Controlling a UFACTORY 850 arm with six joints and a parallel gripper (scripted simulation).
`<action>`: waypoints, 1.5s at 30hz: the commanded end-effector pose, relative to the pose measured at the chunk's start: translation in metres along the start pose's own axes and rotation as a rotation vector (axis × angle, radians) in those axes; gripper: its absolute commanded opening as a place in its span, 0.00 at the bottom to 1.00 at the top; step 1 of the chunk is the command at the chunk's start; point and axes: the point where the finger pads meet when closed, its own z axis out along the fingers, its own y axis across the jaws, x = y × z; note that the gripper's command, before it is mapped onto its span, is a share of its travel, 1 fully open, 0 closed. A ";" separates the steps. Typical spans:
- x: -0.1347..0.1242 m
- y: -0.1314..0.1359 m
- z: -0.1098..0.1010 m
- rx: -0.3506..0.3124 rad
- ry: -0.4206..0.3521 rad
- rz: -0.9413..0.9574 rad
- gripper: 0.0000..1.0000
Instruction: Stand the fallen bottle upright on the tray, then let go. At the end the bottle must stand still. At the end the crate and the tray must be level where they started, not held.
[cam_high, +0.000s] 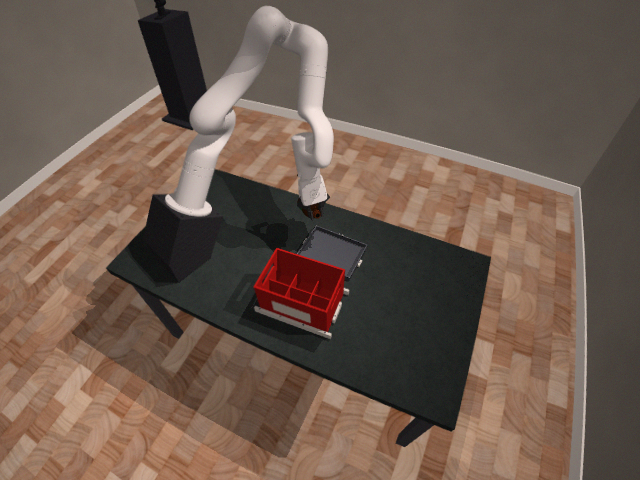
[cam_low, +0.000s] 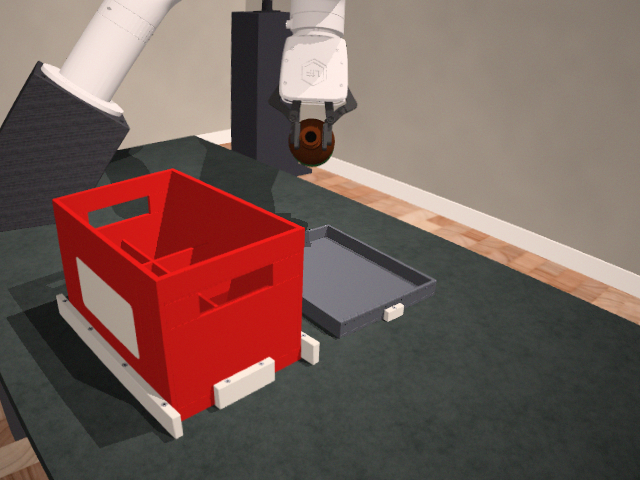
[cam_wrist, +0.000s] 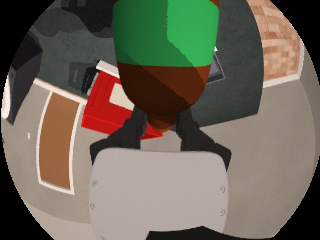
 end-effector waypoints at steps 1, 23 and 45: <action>0.000 0.001 0.000 -0.001 -0.001 0.000 0.00; 0.000 0.005 0.001 -0.019 -0.068 0.000 0.00; 0.000 0.001 -0.001 -0.002 -0.172 0.000 0.00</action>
